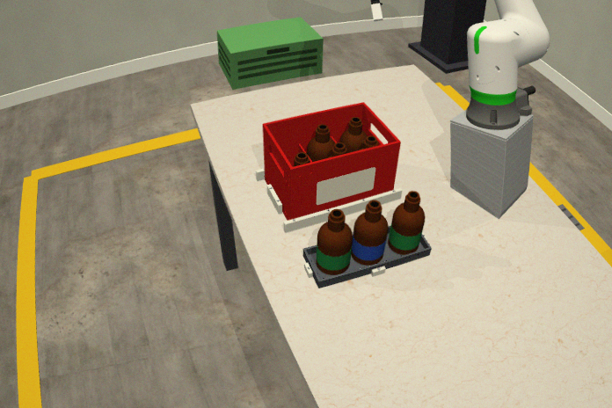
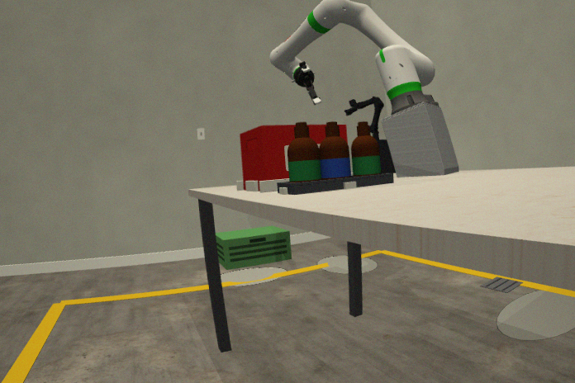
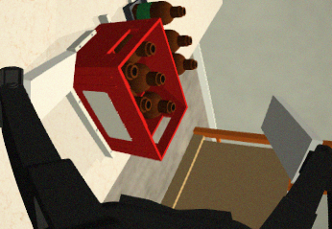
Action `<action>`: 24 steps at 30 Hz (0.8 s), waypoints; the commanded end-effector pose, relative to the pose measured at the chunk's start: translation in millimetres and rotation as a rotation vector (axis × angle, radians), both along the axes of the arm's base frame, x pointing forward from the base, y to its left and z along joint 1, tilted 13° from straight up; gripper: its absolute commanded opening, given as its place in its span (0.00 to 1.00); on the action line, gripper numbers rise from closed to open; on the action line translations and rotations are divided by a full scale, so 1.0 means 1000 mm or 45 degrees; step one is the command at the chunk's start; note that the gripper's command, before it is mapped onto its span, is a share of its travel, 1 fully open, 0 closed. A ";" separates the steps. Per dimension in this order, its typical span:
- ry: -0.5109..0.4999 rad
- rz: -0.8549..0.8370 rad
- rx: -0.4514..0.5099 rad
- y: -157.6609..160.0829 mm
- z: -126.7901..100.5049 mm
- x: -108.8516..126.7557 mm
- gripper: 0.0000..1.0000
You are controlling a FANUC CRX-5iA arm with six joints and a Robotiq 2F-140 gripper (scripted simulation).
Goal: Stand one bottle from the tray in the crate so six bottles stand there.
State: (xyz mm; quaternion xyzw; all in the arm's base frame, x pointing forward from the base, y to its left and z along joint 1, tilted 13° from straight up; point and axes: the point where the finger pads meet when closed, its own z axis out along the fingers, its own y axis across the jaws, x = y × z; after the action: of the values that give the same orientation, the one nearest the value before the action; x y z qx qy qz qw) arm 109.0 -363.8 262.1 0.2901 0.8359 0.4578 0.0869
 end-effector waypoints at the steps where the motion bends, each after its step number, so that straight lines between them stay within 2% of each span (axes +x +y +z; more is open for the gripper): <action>1: 0.000 0.000 -0.001 0.000 0.000 0.000 1.00; 19: 0.003 0.000 0.000 0.000 0.000 0.000 1.00; 24: 0.096 -0.004 -0.003 0.007 -0.009 0.016 1.00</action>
State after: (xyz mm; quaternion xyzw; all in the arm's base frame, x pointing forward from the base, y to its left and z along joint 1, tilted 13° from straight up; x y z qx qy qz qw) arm 113.5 -361.9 259.6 0.2948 0.8367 0.4548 0.0786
